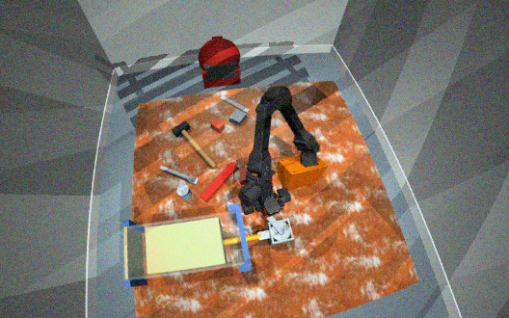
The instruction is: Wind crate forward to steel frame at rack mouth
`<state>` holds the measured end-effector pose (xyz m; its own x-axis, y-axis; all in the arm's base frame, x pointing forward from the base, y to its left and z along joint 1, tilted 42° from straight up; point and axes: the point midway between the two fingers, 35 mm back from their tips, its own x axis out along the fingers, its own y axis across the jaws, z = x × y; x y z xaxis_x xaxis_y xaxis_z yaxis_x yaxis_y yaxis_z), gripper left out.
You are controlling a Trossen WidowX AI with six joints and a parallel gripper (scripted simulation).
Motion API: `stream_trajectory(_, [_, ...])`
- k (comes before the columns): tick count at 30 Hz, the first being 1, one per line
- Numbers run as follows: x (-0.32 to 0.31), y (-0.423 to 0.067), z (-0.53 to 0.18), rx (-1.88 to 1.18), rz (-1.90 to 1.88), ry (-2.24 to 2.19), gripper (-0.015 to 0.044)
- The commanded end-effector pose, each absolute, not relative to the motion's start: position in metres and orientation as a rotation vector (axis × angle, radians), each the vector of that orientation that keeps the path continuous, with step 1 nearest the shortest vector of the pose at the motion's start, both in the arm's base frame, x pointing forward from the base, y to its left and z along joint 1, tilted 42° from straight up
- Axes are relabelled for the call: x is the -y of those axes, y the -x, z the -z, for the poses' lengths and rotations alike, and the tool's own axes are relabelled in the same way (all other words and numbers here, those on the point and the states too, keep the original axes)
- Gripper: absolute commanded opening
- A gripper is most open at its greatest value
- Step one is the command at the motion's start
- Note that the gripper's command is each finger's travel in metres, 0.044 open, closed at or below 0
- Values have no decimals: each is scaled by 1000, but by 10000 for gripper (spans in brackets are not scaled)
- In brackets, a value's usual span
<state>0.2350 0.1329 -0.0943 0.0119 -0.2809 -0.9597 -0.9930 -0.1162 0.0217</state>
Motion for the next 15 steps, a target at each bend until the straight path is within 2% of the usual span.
stream_trajectory(1, [-137, -247, 99, -1348, -1138, 1511, 0])
stream_trajectory(15, [-148, -262, 107, -1347, -1138, 1511, 0])
